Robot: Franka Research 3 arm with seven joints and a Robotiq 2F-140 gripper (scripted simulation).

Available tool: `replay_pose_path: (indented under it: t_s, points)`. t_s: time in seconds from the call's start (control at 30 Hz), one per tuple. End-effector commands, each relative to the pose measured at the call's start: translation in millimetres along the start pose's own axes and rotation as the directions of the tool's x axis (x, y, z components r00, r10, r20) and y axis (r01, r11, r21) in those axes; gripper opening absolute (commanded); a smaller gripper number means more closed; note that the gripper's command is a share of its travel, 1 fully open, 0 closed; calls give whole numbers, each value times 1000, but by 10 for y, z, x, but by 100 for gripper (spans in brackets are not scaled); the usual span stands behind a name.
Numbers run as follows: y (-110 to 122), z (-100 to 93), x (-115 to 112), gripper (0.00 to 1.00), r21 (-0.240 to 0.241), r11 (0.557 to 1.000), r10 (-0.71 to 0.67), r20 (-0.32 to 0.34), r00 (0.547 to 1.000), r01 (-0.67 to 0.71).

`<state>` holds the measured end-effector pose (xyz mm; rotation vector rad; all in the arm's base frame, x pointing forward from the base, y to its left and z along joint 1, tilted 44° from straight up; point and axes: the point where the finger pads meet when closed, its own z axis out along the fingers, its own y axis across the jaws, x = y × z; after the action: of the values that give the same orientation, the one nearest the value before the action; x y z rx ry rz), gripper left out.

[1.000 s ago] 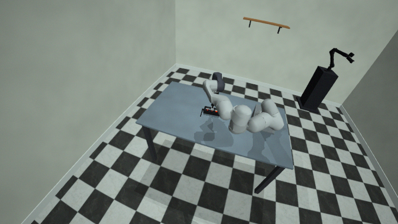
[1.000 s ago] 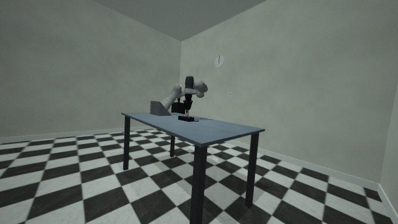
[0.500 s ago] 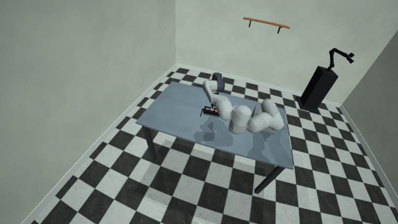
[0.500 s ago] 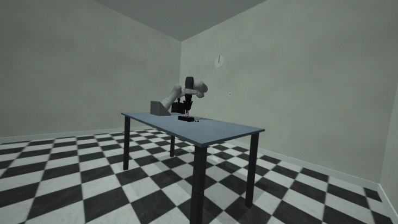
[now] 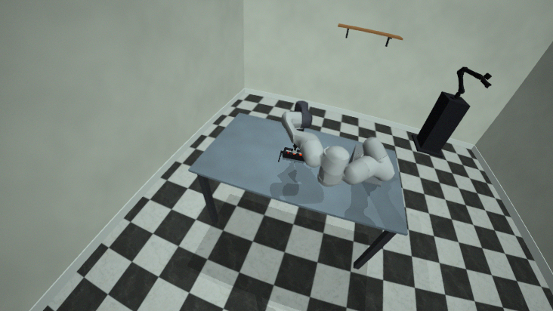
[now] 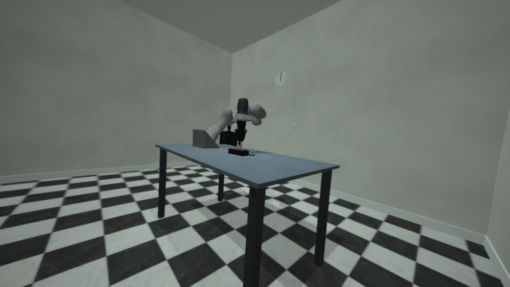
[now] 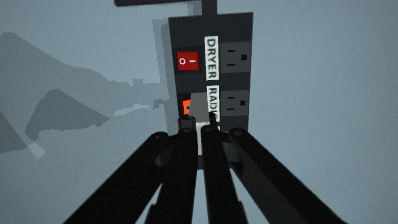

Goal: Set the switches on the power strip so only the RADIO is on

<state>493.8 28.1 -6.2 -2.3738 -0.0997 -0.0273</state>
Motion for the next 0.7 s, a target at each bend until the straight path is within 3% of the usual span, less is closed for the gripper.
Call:
replay_pose_path:
  t_s: [0.0, 0.17, 0.67]
  points:
    - [2, 13, 2, 0, -1, 1000, -3, -2, 1000, 3]
    - [2, -21, 2, 0, -1, 1000, -3, -2, 1000, 3]
    - [2, -356, 1, 0, -1, 1000, -3, -2, 1000, 3]
